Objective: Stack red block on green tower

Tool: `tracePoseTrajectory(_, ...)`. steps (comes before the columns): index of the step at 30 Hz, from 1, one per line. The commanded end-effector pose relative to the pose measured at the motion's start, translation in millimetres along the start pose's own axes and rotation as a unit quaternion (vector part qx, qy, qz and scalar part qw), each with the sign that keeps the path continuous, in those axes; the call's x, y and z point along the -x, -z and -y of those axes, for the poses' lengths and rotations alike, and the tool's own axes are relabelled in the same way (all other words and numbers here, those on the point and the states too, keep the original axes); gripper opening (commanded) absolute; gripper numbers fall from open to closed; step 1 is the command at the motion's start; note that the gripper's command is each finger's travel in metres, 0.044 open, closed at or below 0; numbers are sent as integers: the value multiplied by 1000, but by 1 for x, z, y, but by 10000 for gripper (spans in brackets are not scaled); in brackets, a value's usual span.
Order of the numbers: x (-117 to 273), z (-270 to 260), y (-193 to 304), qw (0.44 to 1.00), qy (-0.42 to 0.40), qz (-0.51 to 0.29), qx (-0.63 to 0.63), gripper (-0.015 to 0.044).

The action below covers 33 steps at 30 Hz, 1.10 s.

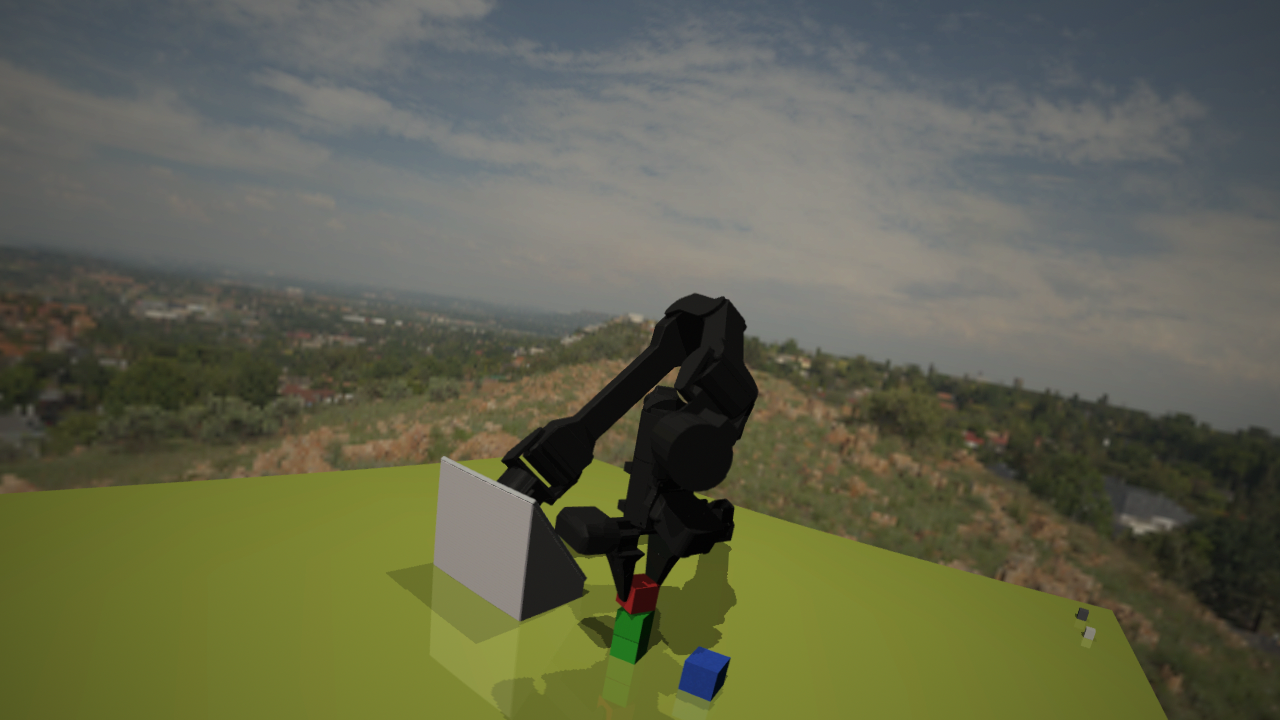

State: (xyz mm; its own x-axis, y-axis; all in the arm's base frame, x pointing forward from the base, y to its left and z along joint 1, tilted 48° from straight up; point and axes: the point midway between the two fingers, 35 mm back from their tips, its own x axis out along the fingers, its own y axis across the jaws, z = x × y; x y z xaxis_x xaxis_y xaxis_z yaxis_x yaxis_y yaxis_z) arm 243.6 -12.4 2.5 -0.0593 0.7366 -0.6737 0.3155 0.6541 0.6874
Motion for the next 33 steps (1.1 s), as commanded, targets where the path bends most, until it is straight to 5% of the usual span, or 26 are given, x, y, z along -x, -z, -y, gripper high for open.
tracePoseTrajectory(1, -4, 0, -1, 1000, -3, 3, -2, 0)
tracePoseTrajectory(27, -3, -1, -1, 1000, -3, 3, -2, 0)
tracePoseTrajectory(33, -5, 0, 0, 1000, 0, 2, 1, 157)
